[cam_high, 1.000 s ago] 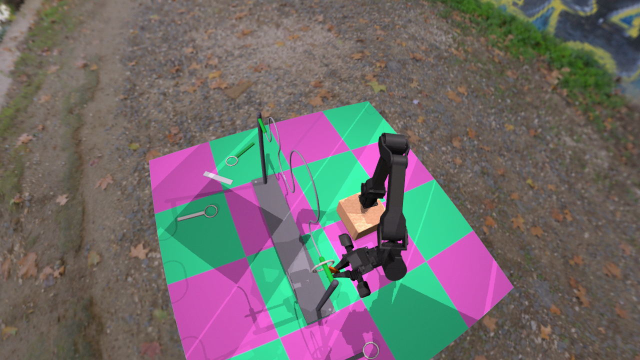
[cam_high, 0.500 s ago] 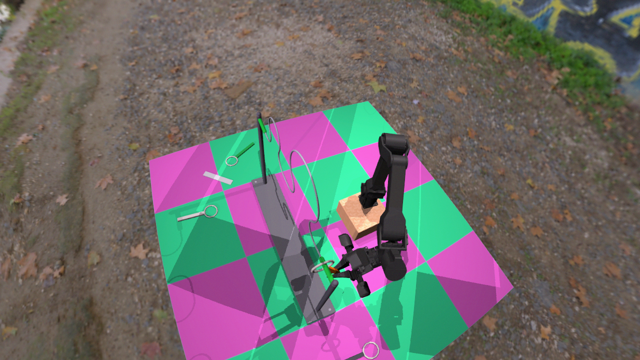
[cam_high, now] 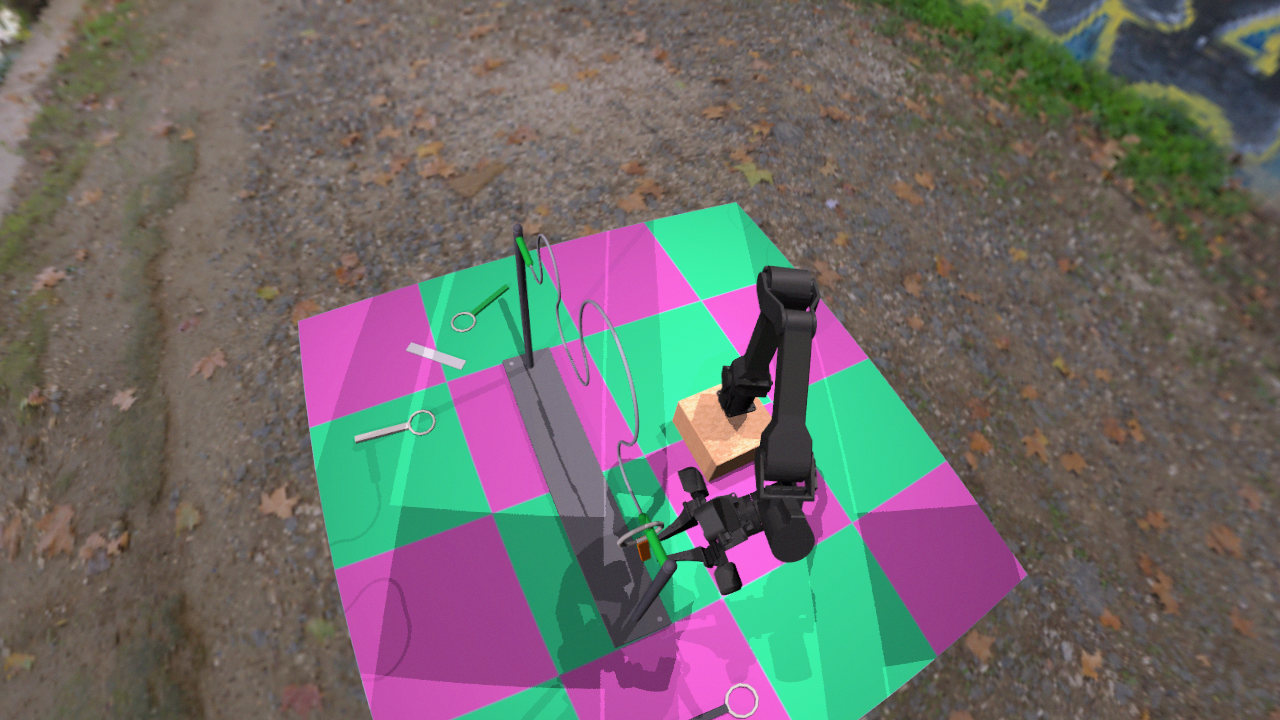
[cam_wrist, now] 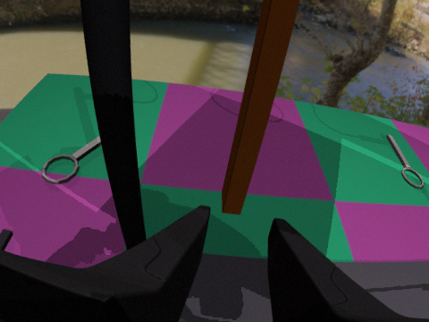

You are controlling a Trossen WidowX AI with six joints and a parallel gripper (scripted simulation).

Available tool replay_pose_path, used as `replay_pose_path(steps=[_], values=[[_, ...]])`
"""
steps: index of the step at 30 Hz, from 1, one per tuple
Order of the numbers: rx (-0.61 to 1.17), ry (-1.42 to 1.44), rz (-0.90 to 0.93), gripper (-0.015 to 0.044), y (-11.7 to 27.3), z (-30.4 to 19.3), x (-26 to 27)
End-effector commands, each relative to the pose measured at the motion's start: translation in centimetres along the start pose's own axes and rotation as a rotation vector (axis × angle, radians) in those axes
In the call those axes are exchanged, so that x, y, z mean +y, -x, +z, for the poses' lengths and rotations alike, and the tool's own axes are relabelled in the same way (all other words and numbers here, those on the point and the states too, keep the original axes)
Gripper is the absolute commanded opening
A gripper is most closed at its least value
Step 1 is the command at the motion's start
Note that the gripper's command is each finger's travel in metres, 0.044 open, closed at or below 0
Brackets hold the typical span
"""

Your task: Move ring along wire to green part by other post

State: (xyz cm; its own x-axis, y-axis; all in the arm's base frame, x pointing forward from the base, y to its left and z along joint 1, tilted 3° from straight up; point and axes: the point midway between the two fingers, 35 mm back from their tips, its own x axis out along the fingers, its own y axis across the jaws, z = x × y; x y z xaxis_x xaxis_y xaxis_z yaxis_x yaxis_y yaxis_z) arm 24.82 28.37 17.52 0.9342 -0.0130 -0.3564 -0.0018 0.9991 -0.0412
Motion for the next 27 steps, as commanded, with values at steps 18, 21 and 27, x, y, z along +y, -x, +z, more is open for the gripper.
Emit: replay_pose_path(steps=[18, 21, 27], values=[[-0.001, -0.005, -0.002, 0.0160, 4.8, 0.0, 0.0], [-0.001, -0.005, -0.002, 0.0160, 4.8, 0.0, 0.0], [-0.001, -0.005, -0.002, 0.0160, 4.8, 0.0, 0.0]])
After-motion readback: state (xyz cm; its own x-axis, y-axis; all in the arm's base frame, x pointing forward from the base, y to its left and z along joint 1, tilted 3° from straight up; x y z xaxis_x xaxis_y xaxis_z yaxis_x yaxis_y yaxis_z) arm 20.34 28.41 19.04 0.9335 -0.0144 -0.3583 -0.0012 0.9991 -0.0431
